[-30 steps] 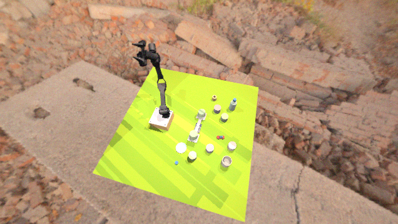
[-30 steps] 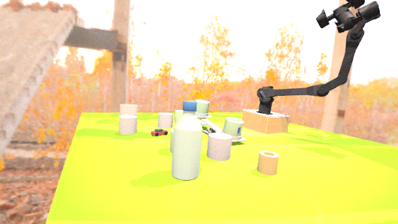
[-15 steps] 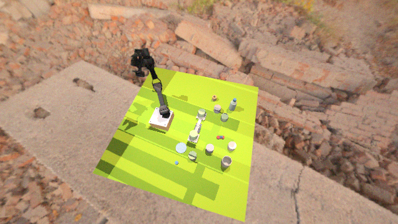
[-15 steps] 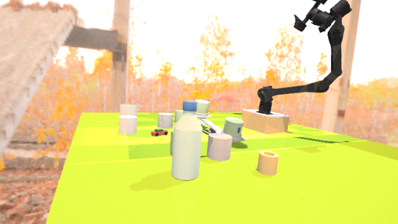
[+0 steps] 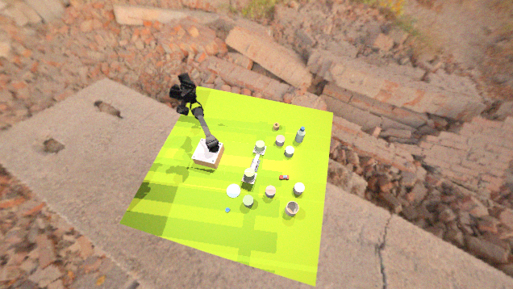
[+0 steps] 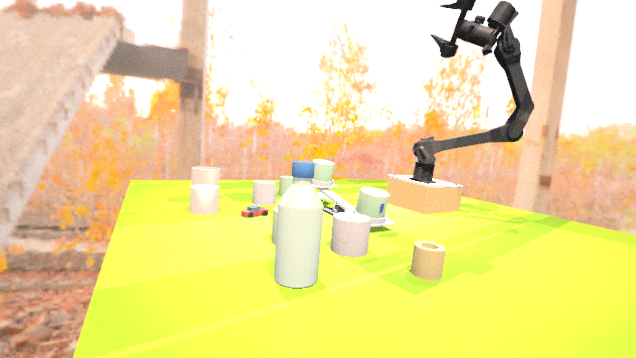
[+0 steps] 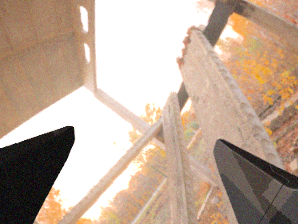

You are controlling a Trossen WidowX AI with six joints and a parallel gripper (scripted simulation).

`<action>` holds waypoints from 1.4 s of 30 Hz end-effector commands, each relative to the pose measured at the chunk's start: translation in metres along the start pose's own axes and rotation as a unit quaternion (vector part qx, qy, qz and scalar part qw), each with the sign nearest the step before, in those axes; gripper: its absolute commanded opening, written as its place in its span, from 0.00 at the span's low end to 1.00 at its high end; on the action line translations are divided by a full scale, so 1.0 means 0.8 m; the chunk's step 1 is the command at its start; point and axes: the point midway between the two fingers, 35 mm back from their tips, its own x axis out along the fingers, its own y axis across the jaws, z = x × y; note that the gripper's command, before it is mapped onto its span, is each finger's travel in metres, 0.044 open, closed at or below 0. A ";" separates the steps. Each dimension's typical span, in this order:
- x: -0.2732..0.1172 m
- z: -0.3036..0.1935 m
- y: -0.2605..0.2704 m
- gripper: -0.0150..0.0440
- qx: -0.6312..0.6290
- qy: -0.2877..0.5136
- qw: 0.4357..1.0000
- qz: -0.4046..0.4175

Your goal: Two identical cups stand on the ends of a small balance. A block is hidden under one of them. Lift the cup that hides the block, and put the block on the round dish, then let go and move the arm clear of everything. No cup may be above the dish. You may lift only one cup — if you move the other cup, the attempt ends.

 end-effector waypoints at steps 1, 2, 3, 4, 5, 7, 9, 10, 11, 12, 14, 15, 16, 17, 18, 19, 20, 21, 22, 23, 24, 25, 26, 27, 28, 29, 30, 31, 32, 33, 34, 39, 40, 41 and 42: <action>0.020 -0.033 -0.018 1.00 -0.041 0.053 0.998 -0.012; 0.025 -0.041 -0.022 1.00 -0.051 0.067 0.996 -0.014; 0.029 -0.049 -0.026 1.00 -0.061 0.080 0.995 -0.016; 0.033 -0.058 -0.030 1.00 -0.071 0.093 0.993 -0.018; 0.036 -0.066 -0.035 1.00 -0.081 0.107 0.991 -0.019; 0.042 -0.084 -0.043 1.00 -0.101 0.134 0.986 -0.021; 0.047 -0.101 -0.052 1.00 -0.121 0.161 0.979 -0.022; 0.049 -0.110 -0.056 1.00 -0.130 0.174 0.976 -0.022; 0.051 -0.119 -0.060 1.00 -0.140 0.188 0.972 -0.021; 0.053 -0.127 -0.064 1.00 -0.150 0.201 0.968 -0.021; 0.055 -0.145 -0.073 1.00 -0.169 0.228 0.959 -0.019; 0.056 -0.154 -0.077 1.00 -0.178 0.241 0.954 -0.018; 0.057 -0.163 -0.082 1.00 -0.187 0.254 0.949 -0.016; 0.057 -0.172 -0.086 1.00 -0.196 0.268 0.943 -0.015; 0.057 -0.180 -0.090 1.00 -0.205 0.280 0.938 -0.013; 0.056 -0.189 -0.094 1.00 -0.214 0.293 0.932 -0.010; 0.056 -0.198 -0.099 1.00 -0.223 0.306 0.926 -0.008; 0.055 -0.206 -0.103 1.00 -0.231 0.318 0.919 -0.005; 0.054 -0.215 -0.107 1.00 -0.240 0.331 0.913 -0.002; 0.053 -0.223 -0.111 1.00 -0.248 0.343 0.906 0.001; 0.051 -0.231 -0.115 1.00 -0.256 0.356 0.899 0.004; 0.049 -0.240 -0.120 1.00 -0.264 0.368 0.891 0.007; 0.047 -0.248 -0.124 1.00 -0.272 0.380 0.884 0.011; 0.045 -0.256 -0.128 1.00 -0.280 0.392 0.876 0.015; 0.043 -0.264 -0.132 1.00 -0.288 0.404 0.868 0.019; 0.040 -0.272 -0.137 1.00 -0.296 0.416 0.860 0.023; 0.037 -0.280 -0.141 1.00 -0.303 0.428 0.851 0.027; 0.034 -0.288 -0.146 1.00 -0.310 0.439 0.842 0.032; 0.030 -0.295 -0.150 1.00 -0.318 0.451 0.833 0.037; 0.027 -0.303 -0.154 1.00 -0.325 0.462 0.824 0.041; 0.023 -0.310 -0.159 1.00 -0.332 0.473 0.815 0.046; 0.001 -0.345 -0.181 1.00 -0.364 0.527 0.765 0.074; -0.004 -0.352 -0.185 1.00 -0.369 0.537 0.754 0.080; -0.009 -0.358 -0.190 1.00 -0.375 0.547 0.743 0.086; -0.014 -0.364 -0.194 1.00 -0.381 0.557 0.732 0.092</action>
